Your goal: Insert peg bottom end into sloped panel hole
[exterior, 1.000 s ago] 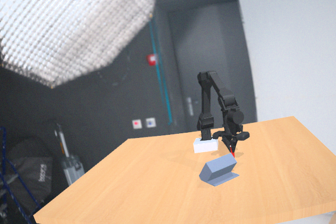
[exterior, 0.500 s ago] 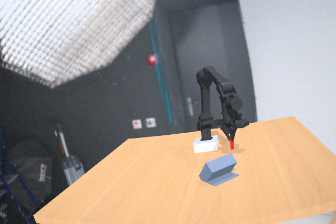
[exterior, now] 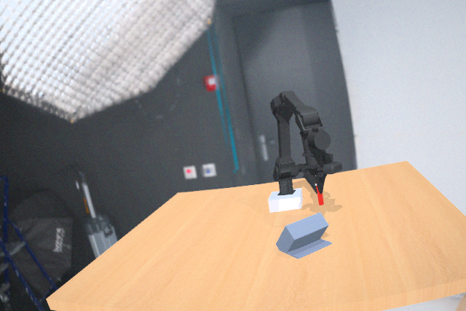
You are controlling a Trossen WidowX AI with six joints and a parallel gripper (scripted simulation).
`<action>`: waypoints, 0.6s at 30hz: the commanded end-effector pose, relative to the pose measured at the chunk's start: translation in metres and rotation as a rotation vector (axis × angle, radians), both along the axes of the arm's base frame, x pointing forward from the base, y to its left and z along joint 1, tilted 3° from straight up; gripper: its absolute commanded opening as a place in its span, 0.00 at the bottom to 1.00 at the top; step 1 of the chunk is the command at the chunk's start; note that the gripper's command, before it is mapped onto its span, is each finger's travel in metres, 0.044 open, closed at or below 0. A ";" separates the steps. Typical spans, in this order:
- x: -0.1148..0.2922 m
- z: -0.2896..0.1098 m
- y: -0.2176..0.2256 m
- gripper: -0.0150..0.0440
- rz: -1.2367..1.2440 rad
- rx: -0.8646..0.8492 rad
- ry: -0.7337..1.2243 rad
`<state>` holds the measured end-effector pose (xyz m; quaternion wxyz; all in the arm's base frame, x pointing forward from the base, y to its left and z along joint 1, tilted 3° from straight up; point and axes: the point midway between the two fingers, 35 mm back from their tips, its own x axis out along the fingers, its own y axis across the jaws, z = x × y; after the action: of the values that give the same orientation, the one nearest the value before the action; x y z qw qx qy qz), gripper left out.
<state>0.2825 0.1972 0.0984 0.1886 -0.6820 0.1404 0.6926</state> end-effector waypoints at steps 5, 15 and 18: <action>0.006 -0.004 -0.007 0.25 -0.021 0.047 -0.004; 0.014 -0.006 -0.015 0.25 -0.053 0.104 -0.021; 0.017 -0.006 -0.017 0.25 -0.062 0.121 -0.027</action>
<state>0.2980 0.1836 0.0950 0.2447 -0.6765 0.1220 0.6838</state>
